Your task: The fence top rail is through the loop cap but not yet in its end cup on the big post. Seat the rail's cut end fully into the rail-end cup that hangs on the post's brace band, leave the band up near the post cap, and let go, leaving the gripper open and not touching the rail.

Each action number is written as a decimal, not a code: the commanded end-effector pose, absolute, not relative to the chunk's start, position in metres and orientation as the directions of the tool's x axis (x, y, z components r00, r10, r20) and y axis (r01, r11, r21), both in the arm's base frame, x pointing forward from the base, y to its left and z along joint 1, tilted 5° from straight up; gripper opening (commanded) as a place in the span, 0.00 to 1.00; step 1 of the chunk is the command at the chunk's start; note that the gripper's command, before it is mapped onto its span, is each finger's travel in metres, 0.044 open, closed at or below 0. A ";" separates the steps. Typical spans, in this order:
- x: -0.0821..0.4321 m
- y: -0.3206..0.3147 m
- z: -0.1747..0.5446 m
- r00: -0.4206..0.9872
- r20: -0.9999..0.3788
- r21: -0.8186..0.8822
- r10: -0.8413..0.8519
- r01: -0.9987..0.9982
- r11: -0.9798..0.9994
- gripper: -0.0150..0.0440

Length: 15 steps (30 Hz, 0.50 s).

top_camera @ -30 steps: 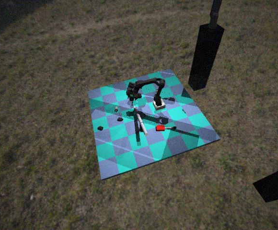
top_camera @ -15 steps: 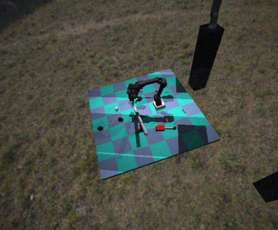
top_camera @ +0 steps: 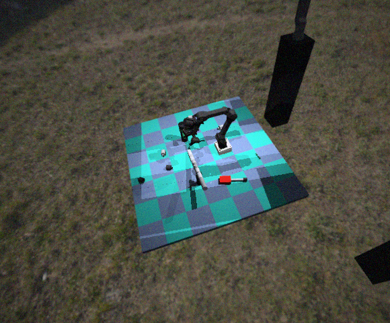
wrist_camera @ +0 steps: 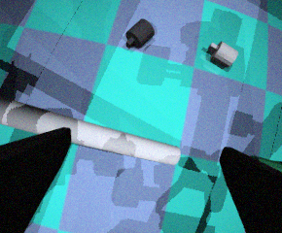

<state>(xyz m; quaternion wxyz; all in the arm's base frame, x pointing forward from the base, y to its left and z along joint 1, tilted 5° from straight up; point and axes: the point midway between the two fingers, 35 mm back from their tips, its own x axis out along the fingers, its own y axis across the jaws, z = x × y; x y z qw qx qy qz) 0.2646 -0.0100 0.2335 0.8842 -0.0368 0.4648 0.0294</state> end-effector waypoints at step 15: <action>0.280 0.019 0.200 0.355 -0.934 -0.213 0.043 -0.648 0.732 1.00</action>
